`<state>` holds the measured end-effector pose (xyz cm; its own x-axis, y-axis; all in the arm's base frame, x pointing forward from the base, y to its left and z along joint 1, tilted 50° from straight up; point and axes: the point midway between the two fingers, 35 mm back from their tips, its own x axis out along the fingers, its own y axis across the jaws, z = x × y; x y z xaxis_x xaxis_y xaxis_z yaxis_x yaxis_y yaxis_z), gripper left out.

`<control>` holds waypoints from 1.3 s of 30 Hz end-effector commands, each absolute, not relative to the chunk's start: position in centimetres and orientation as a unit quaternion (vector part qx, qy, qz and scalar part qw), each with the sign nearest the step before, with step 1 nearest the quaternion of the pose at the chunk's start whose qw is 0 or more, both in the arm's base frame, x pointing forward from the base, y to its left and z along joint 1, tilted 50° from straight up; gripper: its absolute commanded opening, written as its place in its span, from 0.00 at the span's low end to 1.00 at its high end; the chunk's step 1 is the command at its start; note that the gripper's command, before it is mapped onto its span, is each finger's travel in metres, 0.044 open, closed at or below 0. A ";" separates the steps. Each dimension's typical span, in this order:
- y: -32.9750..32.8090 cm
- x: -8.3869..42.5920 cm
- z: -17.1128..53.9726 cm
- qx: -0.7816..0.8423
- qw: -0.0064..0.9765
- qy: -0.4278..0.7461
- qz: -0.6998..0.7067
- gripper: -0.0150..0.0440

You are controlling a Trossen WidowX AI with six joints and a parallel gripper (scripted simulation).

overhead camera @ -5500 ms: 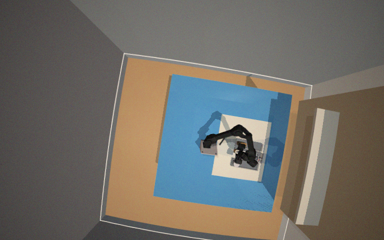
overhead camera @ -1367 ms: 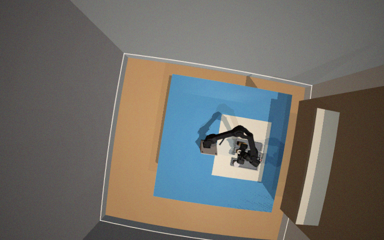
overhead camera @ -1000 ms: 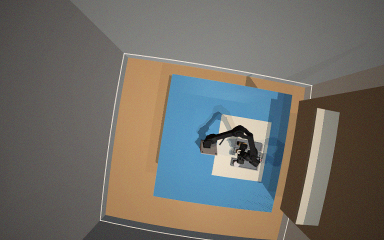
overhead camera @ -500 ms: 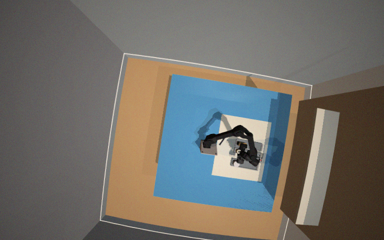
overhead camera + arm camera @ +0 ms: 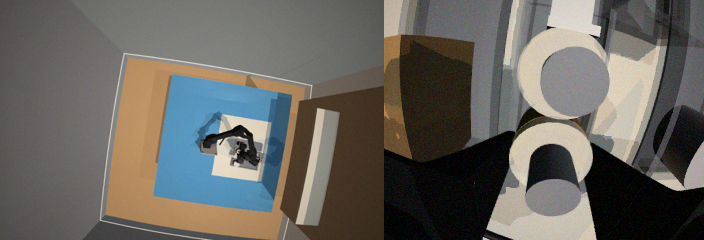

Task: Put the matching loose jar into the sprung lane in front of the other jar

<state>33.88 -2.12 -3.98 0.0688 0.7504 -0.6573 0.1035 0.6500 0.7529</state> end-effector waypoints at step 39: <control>-1.6 33.7 -4.2 0.338 0.652 0.630 0.252 0.25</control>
<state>33.50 -1.67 -4.30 0.0700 0.7517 -0.6558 0.1042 0.6483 0.7542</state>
